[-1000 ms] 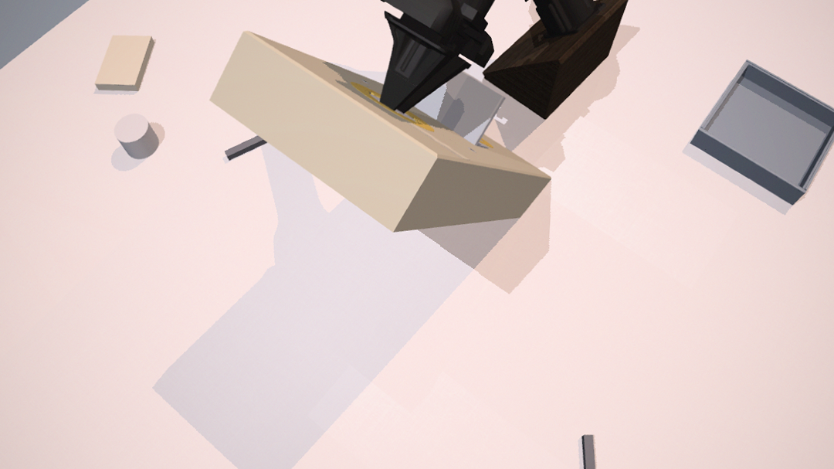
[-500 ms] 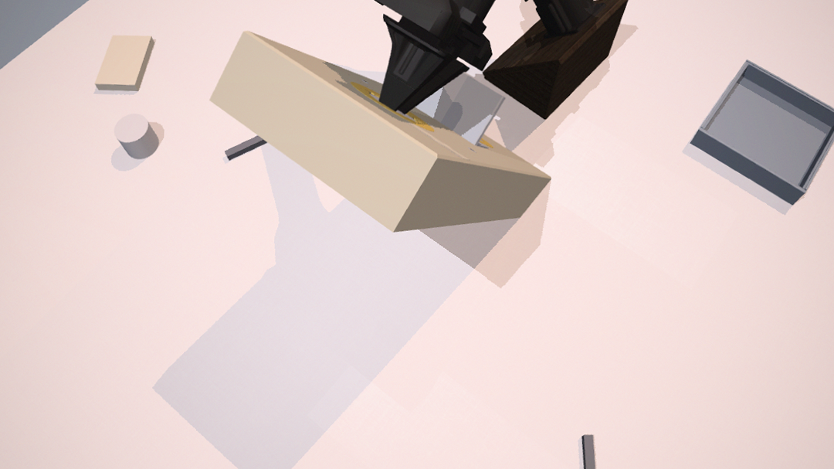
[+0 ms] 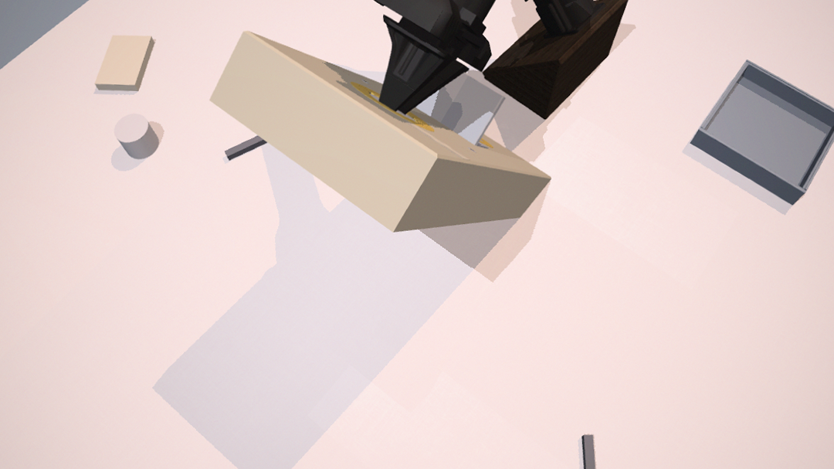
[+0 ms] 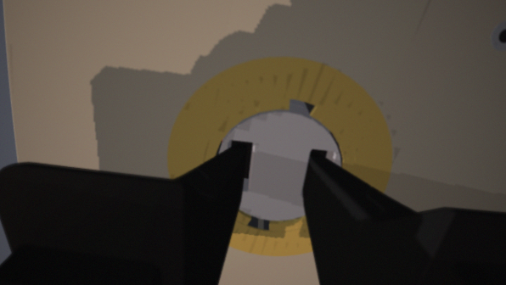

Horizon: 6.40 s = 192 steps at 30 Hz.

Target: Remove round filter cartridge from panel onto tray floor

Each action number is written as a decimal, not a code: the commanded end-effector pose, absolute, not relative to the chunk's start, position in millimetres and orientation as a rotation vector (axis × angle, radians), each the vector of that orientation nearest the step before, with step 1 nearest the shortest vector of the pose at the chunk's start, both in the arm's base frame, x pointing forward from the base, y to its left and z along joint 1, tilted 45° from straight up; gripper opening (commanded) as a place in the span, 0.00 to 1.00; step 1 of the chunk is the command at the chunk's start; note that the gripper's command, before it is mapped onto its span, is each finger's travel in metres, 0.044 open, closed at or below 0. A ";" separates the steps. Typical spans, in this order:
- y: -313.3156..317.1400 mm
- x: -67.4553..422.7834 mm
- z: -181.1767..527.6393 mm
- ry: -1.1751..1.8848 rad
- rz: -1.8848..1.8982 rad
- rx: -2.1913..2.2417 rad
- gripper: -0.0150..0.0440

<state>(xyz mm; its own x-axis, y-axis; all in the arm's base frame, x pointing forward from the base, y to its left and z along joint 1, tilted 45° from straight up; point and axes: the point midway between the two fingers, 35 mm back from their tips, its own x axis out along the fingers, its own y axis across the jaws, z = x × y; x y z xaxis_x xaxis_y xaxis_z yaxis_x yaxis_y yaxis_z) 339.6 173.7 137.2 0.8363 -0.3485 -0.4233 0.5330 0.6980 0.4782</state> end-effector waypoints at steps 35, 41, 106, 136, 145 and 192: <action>170.3 344.5 133.9 0.476 -0.348 -0.098 0.25; 170.5 344.2 134.1 0.512 -0.297 -0.301 0.25; 150.8 246.5 121.7 0.589 -0.160 -0.796 0.25; 202.0 280.2 169.8 0.589 -0.160 -0.794 0.53; 250.0 275.6 218.0 0.584 -0.160 -0.778 0.93; 130.4 266.8 101.9 0.995 -0.341 -0.744 0.77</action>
<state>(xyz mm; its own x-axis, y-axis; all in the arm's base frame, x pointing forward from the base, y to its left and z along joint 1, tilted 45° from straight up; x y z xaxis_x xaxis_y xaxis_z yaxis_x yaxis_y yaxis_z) 266.6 133.0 104.2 0.5183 -0.5724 -0.6354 -0.0626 0.7156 -0.6957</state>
